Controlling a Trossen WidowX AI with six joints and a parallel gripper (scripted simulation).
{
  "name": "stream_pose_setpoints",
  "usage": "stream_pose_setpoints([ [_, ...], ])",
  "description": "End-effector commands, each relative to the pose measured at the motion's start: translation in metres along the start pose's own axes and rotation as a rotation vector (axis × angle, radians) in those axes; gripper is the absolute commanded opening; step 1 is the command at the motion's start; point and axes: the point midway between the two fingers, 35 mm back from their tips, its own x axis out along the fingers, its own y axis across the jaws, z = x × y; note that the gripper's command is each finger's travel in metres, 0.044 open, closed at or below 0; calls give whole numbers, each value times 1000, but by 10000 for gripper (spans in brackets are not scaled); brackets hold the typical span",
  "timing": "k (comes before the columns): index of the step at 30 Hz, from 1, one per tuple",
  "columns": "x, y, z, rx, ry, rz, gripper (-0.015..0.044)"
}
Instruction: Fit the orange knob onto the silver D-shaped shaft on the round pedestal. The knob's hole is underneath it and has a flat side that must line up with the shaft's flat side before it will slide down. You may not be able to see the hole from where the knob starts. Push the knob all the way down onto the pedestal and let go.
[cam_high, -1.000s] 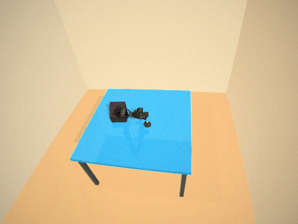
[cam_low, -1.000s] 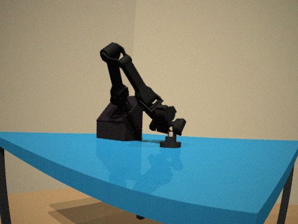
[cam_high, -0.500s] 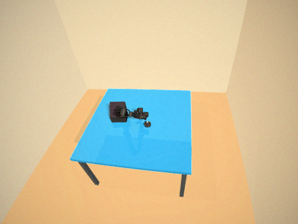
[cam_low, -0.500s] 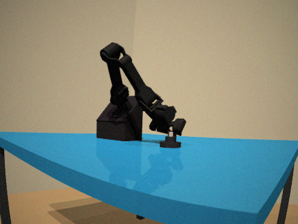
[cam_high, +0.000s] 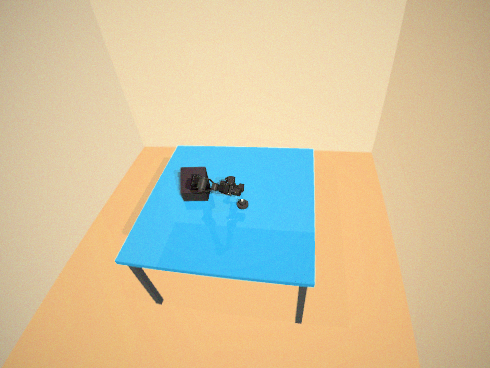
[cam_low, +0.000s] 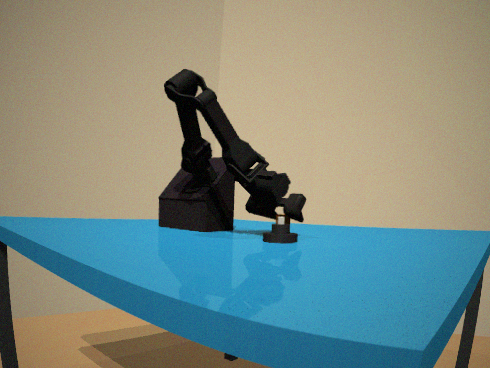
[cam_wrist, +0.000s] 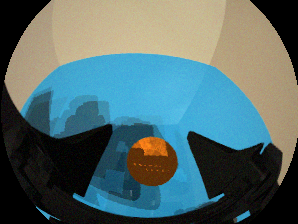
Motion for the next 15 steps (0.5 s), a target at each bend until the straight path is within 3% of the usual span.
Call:
stream_pose_setpoints([
  [1,-16,-4,25,-8,1,-5,440],
  [5,-41,-1,63,-8,-3,-7,440],
  [9,-41,0,65,-3,8,1,440],
  [15,-34,14,63,87,446,156,440],
])
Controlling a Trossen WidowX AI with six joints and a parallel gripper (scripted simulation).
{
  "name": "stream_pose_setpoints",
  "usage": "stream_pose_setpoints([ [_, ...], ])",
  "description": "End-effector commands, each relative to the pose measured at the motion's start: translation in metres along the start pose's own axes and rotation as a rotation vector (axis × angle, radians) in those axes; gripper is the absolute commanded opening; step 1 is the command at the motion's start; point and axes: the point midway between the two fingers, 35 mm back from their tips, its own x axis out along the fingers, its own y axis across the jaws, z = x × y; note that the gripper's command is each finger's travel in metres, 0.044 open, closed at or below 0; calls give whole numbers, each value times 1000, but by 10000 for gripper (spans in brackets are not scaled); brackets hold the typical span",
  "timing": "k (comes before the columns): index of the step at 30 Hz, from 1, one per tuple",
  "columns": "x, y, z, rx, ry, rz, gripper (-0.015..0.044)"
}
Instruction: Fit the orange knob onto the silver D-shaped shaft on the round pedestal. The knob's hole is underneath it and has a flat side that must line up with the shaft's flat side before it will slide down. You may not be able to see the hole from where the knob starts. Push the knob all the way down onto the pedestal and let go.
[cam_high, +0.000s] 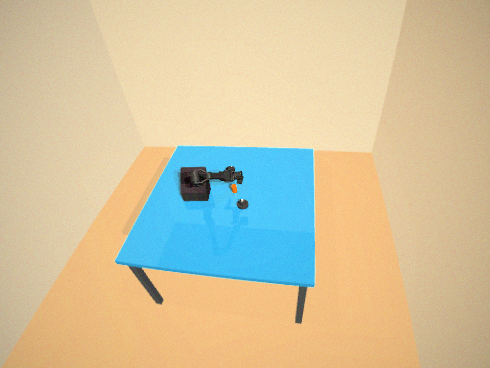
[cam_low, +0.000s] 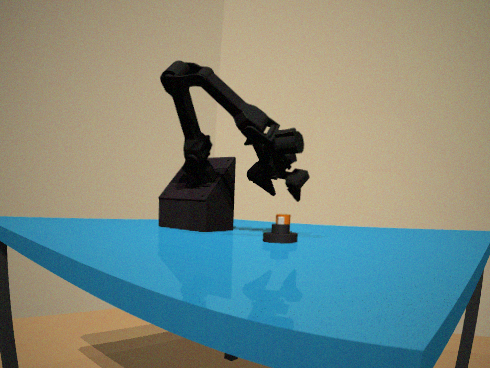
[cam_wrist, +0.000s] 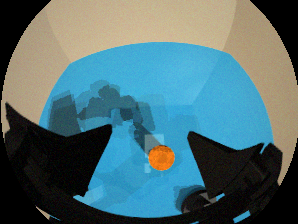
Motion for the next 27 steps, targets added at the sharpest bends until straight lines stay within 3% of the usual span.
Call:
stream_pose_setpoints([
  [1,-2,3,2,27,284,26,440],
  [7,-26,-7,16,-7,720,-156,440],
  [18,-26,-8,16,9,729,-173,440],
  [27,-1,-13,-8,9,731,-174,440],
])
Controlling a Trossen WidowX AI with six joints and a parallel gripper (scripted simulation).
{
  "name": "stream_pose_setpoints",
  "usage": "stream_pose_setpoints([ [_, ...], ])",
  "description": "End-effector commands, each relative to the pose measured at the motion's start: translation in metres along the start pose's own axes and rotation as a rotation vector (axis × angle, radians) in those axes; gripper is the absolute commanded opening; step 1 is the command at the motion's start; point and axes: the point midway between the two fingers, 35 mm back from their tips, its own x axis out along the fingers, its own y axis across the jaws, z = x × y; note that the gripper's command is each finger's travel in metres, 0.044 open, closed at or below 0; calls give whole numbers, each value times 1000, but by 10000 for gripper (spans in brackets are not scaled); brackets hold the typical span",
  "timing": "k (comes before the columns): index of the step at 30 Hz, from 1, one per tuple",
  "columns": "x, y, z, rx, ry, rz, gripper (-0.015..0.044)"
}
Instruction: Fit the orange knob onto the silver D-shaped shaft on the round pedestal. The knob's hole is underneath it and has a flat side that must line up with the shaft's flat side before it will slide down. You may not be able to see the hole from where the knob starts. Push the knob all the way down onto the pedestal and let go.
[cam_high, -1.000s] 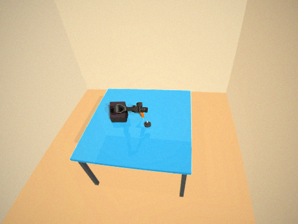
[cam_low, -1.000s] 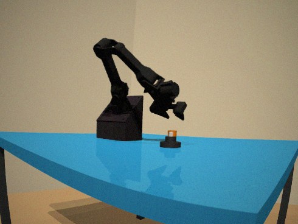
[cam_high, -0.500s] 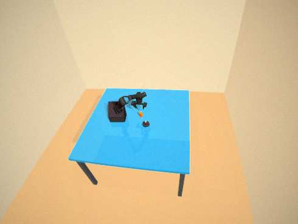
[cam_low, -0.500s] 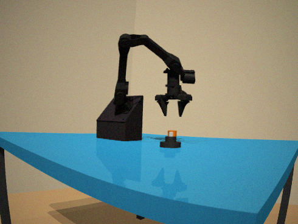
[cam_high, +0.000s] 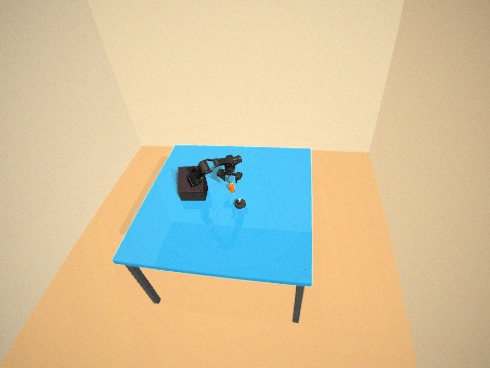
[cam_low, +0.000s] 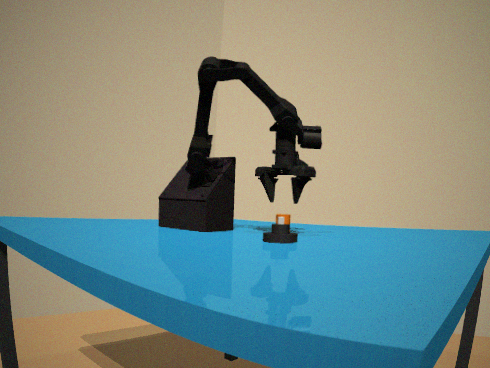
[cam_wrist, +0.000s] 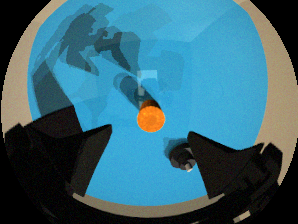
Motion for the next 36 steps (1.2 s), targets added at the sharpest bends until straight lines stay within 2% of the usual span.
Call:
stream_pose_setpoints([
  [1,7,0,1,-7,2,-10,440],
  [36,65,-1,1,-7,3,-10,440],
])
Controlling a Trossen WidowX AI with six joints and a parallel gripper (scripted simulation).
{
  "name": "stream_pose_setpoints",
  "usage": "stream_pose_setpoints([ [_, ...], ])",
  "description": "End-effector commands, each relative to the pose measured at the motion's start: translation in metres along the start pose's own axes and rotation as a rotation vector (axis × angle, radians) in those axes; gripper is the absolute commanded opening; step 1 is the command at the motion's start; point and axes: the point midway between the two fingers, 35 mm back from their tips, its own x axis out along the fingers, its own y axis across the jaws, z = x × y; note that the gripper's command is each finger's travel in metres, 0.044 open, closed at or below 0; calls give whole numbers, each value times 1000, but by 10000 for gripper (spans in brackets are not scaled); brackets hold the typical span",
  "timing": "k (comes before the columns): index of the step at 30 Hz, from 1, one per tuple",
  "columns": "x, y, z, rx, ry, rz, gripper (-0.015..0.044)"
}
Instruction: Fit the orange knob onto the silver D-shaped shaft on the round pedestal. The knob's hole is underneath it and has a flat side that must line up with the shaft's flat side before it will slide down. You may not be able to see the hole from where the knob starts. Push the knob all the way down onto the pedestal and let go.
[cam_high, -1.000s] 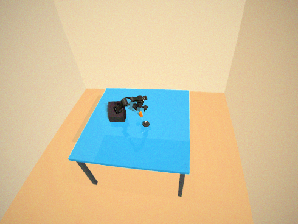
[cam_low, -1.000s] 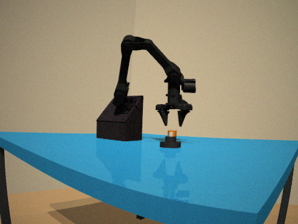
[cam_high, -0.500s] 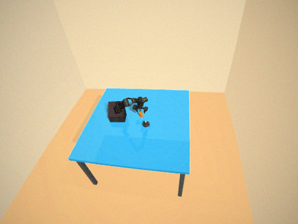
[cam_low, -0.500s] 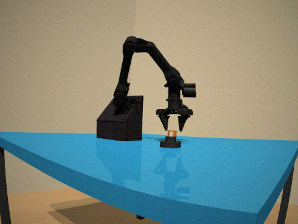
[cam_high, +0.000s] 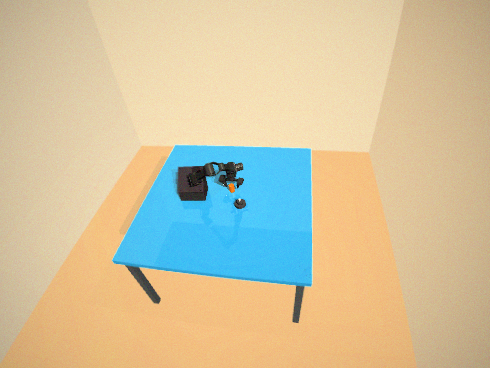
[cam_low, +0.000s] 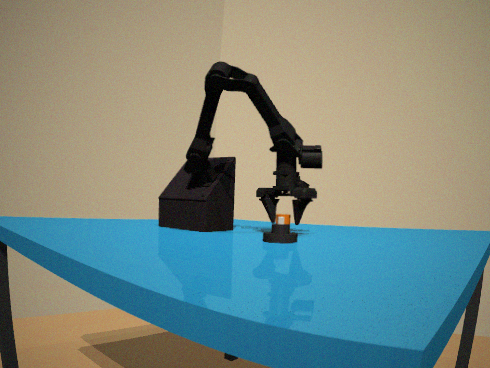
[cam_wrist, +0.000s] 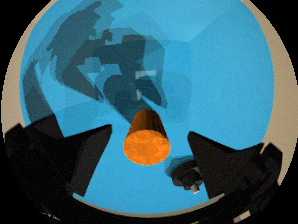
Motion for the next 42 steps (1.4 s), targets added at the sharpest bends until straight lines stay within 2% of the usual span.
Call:
stream_pose_setpoints([
  [1,7,3,-1,-10,10,2,440],
  [14,25,5,-3,-9,14,2,440],
  [24,25,5,-3,-9,14,2,177],
  [29,25,5,-3,-9,14,2,144],
  [34,11,0,0,-10,8,1,13],
  [42,-38,-8,8,-11,-3,2,0],
])
